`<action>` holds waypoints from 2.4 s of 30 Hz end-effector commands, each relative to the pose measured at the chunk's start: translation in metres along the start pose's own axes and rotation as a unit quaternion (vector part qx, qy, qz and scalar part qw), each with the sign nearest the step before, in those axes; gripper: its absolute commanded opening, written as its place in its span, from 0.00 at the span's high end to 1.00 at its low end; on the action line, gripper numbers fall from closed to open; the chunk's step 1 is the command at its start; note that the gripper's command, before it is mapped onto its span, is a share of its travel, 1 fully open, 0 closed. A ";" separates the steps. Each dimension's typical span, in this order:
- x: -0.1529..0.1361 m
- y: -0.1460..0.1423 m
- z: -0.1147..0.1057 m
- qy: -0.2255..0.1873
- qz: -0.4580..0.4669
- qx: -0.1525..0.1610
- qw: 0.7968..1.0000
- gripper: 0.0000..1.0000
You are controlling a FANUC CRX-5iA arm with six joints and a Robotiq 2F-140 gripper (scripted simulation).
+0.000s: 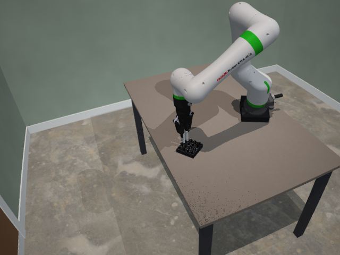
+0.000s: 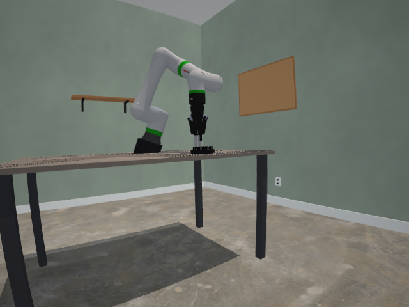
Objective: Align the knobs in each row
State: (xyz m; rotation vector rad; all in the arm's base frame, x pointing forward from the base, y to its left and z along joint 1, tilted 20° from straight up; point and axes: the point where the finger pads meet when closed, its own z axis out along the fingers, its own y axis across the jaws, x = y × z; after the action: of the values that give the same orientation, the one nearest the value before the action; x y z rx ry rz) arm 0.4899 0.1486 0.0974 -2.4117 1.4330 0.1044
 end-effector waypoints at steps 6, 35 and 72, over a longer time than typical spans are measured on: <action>0.000 0.000 0.007 0.000 0.000 0.000 1.000 0.88; 0.000 0.000 0.009 0.000 0.000 0.000 1.000 0.88; 0.000 0.000 0.009 0.000 0.000 0.000 1.000 0.95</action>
State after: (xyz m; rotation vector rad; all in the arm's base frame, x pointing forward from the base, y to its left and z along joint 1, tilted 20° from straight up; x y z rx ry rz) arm 0.4909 0.1515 0.0889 -2.4117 1.4330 0.1043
